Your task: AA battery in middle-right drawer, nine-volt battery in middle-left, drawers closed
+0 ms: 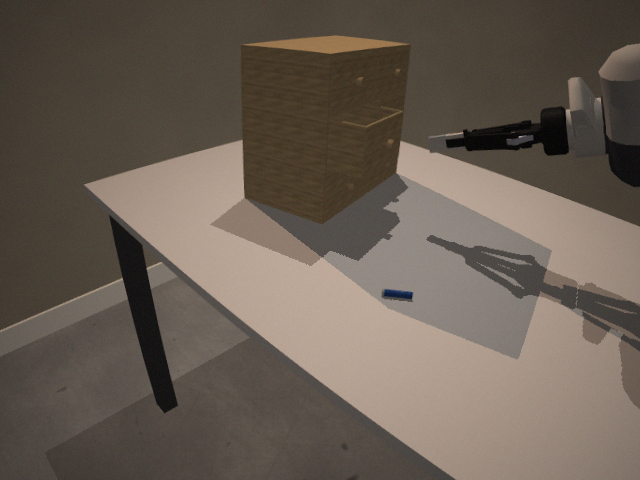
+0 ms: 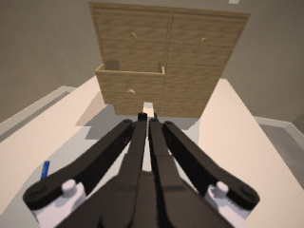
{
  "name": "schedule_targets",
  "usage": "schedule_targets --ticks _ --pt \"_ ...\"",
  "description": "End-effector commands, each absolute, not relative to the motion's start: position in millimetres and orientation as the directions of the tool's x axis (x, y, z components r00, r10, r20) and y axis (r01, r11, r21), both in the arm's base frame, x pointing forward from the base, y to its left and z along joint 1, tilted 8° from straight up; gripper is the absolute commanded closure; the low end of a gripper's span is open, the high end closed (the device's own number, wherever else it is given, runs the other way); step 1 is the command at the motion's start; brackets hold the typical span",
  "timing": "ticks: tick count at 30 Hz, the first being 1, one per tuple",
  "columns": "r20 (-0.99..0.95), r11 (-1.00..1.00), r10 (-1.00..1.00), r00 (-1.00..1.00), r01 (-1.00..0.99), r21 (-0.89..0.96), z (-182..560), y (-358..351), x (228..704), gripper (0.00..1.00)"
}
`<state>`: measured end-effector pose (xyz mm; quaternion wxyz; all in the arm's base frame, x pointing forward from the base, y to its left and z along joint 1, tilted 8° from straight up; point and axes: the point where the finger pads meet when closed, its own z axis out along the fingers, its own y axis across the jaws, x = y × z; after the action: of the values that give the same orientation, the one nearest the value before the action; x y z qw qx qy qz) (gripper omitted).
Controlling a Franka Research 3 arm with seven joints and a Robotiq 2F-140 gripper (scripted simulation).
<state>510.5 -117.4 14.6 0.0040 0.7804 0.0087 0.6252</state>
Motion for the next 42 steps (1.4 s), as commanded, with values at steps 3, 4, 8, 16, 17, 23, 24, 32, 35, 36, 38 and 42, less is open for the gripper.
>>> schedule_targets --ticks 3,4,8,16,17,23,24,32,35,36,38,42 --pt "0.975 -0.999 0.045 0.218 -0.008 0.048 14.5 -117.0 511.1 1.00" --pt "0.975 -0.999 0.045 0.218 -0.008 0.048 14.3 -115.0 511.7 1.00" --pt "0.975 -0.999 0.045 0.218 -0.008 0.048 13.6 -107.3 513.9 1.00" --pt "0.975 -0.999 0.045 0.218 -0.008 0.048 12.3 -94.5 517.6 1.00" --pt "0.975 -0.999 0.045 0.218 -0.008 0.048 12.2 -93.2 518.0 1.00" --pt "0.975 -0.999 0.045 0.218 -0.008 0.048 11.7 -88.4 519.4 1.00" --pt "0.975 -0.999 0.045 0.218 -0.008 0.048 11.6 -87.3 519.7 1.00" --pt "0.975 -0.999 0.045 0.218 -0.008 0.048 11.0 -80.7 521.6 1.00" --pt "0.975 -0.999 0.045 0.218 -0.008 0.048 10.8 -79.0 522.1 1.00" --pt "0.975 -0.999 0.045 0.218 -0.008 0.048 10.8 -79.0 522.1 1.00" --pt "0.975 -0.999 0.045 0.218 -0.008 0.048 10.8 -78.5 522.2 1.00" --pt "0.975 -0.999 0.045 0.218 -0.008 0.048 10.6 -77.1 522.6 1.00"
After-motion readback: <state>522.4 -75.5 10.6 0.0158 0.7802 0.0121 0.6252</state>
